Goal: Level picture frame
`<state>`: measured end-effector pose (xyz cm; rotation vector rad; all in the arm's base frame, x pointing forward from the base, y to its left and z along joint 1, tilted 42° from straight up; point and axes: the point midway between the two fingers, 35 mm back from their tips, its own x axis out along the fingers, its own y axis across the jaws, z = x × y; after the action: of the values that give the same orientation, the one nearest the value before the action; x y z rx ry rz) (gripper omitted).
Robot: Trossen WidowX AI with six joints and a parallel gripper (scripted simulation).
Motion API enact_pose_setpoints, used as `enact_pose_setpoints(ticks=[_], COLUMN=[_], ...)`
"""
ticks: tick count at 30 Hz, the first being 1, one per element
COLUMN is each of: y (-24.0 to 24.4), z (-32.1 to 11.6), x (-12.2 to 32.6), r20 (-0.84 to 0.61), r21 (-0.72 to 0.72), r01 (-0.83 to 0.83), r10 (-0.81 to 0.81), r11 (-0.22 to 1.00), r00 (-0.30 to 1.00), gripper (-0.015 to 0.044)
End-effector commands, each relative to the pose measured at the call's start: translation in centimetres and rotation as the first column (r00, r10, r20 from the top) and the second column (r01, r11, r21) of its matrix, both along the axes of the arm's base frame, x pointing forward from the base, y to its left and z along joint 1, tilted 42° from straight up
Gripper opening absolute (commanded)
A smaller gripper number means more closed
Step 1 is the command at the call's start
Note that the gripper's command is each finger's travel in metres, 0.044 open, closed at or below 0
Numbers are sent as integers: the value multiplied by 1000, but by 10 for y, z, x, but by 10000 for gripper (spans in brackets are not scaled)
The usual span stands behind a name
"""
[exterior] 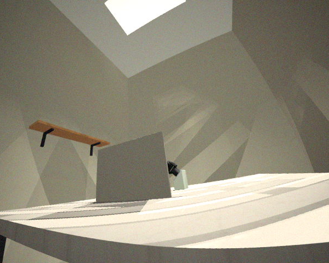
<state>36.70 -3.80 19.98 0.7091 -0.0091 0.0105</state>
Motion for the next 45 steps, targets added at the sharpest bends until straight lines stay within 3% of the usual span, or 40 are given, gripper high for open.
enact_pose_setpoints(ticks=[1, 11, 45], y=[0, 0, 6], z=[0, 0, 6], x=[0, 0, 0], r20=[1, 1, 1], r21=[4, 4, 4], r01=[2, 2, 2], r10=[-2, -2, -2], r11=[1000, 1000, 1000], r00=[1000, 1000, 1000], gripper=[103, 0, 0])
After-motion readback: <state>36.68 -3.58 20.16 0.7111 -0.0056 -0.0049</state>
